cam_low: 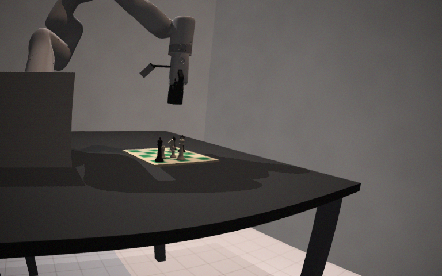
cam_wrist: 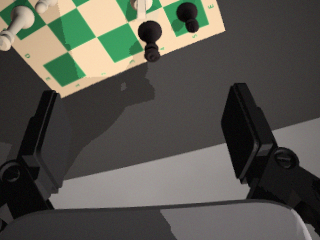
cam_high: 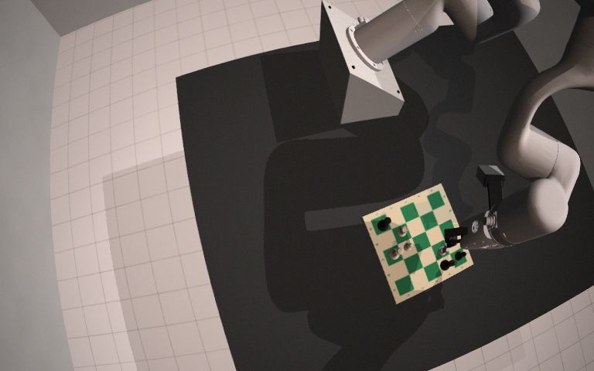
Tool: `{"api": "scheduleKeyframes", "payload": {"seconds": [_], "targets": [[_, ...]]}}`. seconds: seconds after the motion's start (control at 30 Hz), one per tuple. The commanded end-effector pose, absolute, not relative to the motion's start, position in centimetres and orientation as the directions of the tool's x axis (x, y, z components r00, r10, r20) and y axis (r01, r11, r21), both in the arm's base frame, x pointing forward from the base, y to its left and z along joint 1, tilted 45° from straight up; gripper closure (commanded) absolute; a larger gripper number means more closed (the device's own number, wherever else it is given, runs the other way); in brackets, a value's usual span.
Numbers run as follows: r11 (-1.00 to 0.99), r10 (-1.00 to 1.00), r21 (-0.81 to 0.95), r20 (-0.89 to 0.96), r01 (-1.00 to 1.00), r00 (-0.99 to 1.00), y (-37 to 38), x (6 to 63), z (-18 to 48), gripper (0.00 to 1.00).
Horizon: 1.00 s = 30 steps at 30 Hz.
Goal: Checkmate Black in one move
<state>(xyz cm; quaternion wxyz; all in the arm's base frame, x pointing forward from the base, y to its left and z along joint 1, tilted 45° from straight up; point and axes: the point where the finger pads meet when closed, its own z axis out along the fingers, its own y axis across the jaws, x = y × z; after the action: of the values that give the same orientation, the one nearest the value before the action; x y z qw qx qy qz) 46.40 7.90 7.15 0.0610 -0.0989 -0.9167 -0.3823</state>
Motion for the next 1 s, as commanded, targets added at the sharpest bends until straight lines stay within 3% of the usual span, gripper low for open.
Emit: {"api": "scheduleKeyframes", "payload": {"seconds": [0.0,0.2,0.23,0.97], "targets": [[0.688,0.138,0.689,0.185,0.229,-0.973,8.3,46.5,6.6,0.00],[0.688,0.138,0.688,0.185,0.229,-0.973,10.7,46.4,4.2,0.00],[0.688,0.138,0.688,0.185,0.229,-0.973,10.7,46.4,4.2,0.63],[0.688,0.138,0.688,0.185,0.229,-0.973,10.7,46.4,4.2,0.63]]}}
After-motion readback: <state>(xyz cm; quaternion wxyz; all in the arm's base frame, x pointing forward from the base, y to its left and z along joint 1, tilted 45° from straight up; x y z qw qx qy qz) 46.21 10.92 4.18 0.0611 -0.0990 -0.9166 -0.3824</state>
